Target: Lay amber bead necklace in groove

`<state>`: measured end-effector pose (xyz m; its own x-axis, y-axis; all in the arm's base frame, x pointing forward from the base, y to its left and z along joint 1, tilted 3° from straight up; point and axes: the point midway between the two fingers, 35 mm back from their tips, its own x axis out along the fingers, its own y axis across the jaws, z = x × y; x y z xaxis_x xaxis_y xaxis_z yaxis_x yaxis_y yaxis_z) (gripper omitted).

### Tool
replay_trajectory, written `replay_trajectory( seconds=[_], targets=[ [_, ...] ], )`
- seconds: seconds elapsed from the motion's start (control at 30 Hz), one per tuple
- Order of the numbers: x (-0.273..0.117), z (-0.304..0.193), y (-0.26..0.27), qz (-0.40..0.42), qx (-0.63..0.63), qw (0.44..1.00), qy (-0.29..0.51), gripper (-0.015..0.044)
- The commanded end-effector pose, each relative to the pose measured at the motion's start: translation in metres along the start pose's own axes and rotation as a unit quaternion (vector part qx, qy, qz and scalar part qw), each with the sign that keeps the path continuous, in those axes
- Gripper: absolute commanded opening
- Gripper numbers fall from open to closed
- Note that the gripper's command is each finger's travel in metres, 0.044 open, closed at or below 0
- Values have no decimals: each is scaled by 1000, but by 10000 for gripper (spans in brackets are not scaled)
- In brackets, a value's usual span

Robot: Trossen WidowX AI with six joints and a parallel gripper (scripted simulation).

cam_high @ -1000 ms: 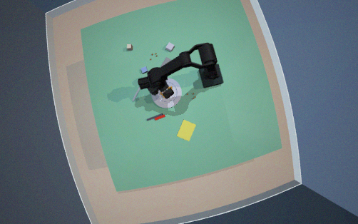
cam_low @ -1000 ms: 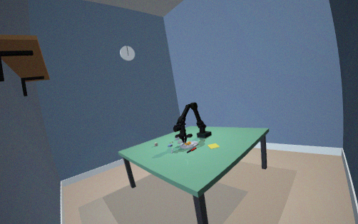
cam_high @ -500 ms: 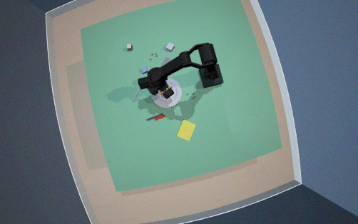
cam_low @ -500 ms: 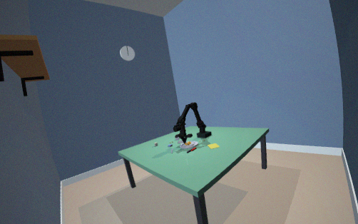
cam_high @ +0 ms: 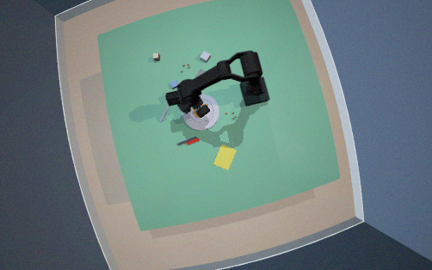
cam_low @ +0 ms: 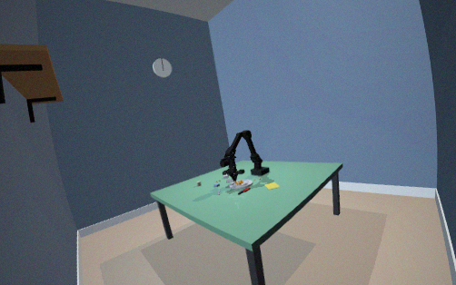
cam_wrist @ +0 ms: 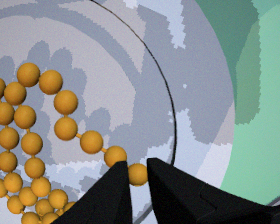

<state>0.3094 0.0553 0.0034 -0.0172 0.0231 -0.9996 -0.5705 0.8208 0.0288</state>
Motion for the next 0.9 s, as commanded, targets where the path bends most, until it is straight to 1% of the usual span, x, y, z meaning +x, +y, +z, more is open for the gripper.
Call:
replay_trajectory(
  seconds=[0.0, 0.4, 0.43, 0.87],
  targets=[
    [0, -1, -10, 0, -1, 1000, 0, 0],
    [11, -2, -12, 0, -1, 1000, 0, 0],
    [5, 1, -13, -3, 2, 1000, -5, 26],
    [3, 0, -13, -2, 1, 1000, -3, 367]
  ],
)
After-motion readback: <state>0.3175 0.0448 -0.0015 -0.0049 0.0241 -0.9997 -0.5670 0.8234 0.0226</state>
